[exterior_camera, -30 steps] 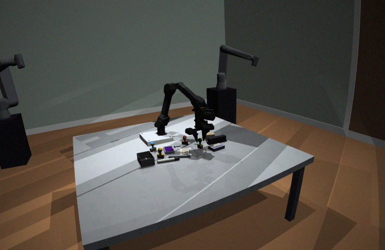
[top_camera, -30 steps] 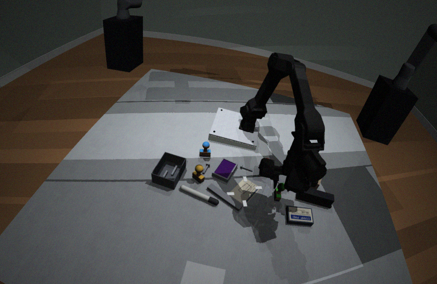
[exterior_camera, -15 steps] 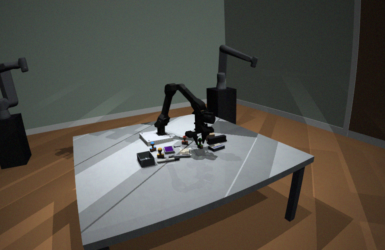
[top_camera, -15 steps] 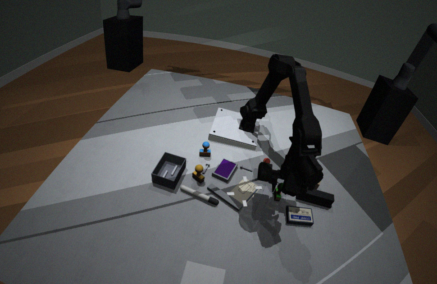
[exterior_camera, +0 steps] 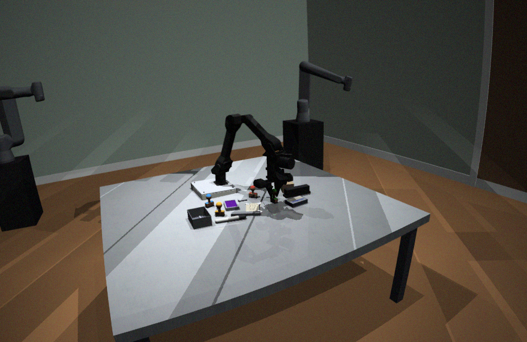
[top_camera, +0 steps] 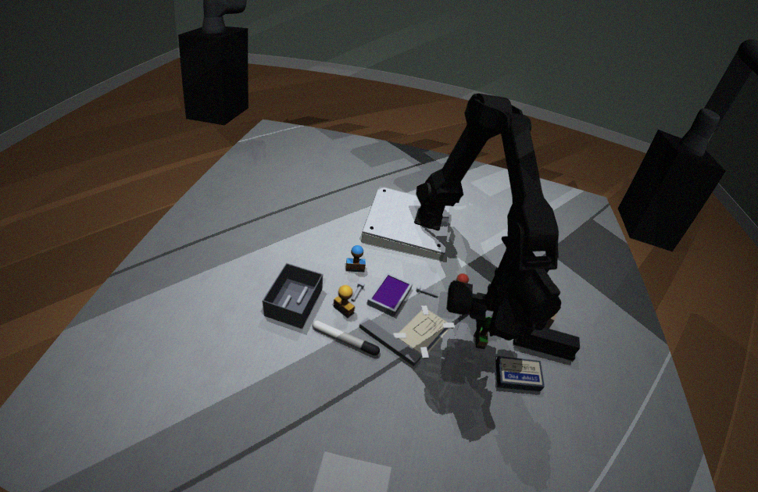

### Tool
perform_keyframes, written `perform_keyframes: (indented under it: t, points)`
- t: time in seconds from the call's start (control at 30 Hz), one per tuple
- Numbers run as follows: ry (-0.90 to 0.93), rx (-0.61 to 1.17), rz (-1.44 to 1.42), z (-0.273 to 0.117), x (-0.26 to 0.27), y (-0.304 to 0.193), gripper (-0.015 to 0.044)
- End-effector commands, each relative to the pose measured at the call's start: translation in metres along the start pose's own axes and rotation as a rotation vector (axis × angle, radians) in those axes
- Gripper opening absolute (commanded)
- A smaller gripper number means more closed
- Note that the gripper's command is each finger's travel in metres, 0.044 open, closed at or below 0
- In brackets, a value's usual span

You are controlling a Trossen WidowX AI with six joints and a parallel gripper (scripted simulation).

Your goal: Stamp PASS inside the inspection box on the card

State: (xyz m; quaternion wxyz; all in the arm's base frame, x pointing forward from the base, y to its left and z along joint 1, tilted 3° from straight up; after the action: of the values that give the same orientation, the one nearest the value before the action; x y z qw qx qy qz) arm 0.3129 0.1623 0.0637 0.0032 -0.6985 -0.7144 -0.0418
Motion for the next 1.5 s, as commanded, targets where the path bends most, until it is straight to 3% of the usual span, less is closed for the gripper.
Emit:
perform_keyframes:
  t: [0.0,1.47]
  points:
    - [0.000,0.000,0.000,-0.002,0.000,0.000,0.0000]
    - [0.002,0.000,0.000,-0.023,0.001,0.002,0.0000]
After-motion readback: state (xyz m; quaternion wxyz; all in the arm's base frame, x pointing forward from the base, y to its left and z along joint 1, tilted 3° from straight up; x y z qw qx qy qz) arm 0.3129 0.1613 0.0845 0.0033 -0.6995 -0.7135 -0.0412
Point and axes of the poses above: the point midway between the two fingers, 35 mm back from their tips, its own z axis out along the fingers, its own x axis across the jaws, y = z × x, the point moved 1 cm from there along -z, back along the fingers, and after that the axes turned 2 degrees about z, right-handed, at the moved point
